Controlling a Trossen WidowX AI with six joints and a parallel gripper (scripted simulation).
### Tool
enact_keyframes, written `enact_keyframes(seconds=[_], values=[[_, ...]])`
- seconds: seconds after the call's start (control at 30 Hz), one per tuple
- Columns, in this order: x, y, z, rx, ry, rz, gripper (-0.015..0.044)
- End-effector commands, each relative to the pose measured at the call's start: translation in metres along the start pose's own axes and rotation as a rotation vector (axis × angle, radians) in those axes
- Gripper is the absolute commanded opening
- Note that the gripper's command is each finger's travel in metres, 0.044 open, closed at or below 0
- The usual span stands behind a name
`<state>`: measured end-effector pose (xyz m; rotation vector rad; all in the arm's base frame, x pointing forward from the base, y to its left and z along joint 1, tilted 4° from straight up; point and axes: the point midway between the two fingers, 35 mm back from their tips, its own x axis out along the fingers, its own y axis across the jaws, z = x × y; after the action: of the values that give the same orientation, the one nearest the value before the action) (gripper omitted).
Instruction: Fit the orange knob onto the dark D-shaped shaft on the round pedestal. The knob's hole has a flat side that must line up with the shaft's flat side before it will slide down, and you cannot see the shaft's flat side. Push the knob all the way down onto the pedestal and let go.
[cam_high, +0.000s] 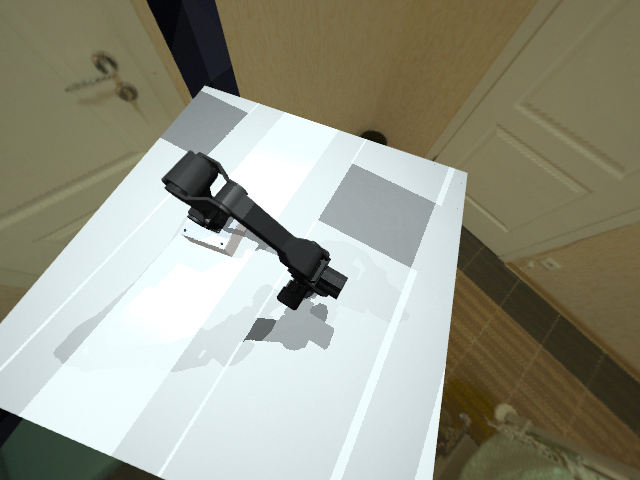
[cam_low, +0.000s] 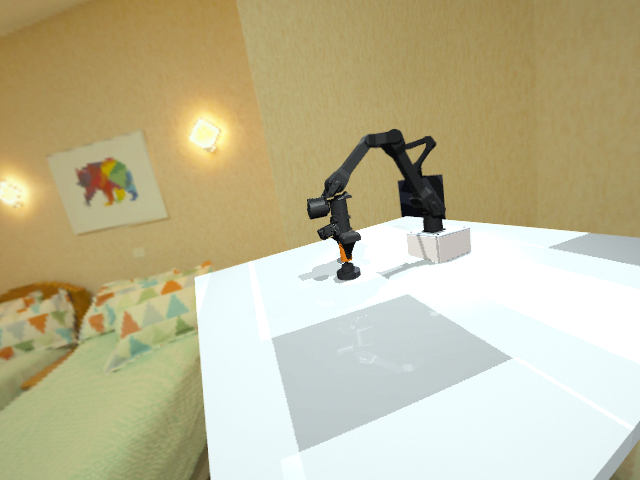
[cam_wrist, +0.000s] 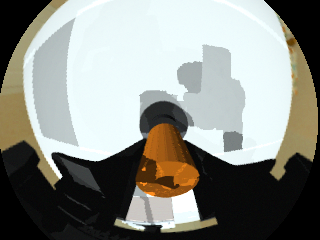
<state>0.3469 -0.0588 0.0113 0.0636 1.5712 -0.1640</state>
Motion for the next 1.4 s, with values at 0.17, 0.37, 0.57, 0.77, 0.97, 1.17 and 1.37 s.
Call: enact_keyframes(seconds=[0.17, 0.37, 0.57, 0.77, 0.97, 1.17, 1.37], values=[[-0.0059, 0.0002, -0.0041, 0.041, 0.006, -0.002, 0.0000], [-0.0045, 0.0003, -0.0026, 0.066, 0.006, -0.002, 0.0000], [-0.0025, 0.0002, 0.0000, 0.066, 0.006, -0.002, 0.0000], [-0.0045, -0.0001, 0.0031, 0.066, 0.005, -0.002, 0.0000], [-0.0010, -0.0008, 0.0045, 0.066, 0.005, -0.002, 0.0000], [-0.0007, -0.0009, 0.0050, 0.066, 0.005, -0.002, 0.0000], [-0.0051, -0.0007, 0.0041, 0.066, 0.005, -0.002, 0.0000]])
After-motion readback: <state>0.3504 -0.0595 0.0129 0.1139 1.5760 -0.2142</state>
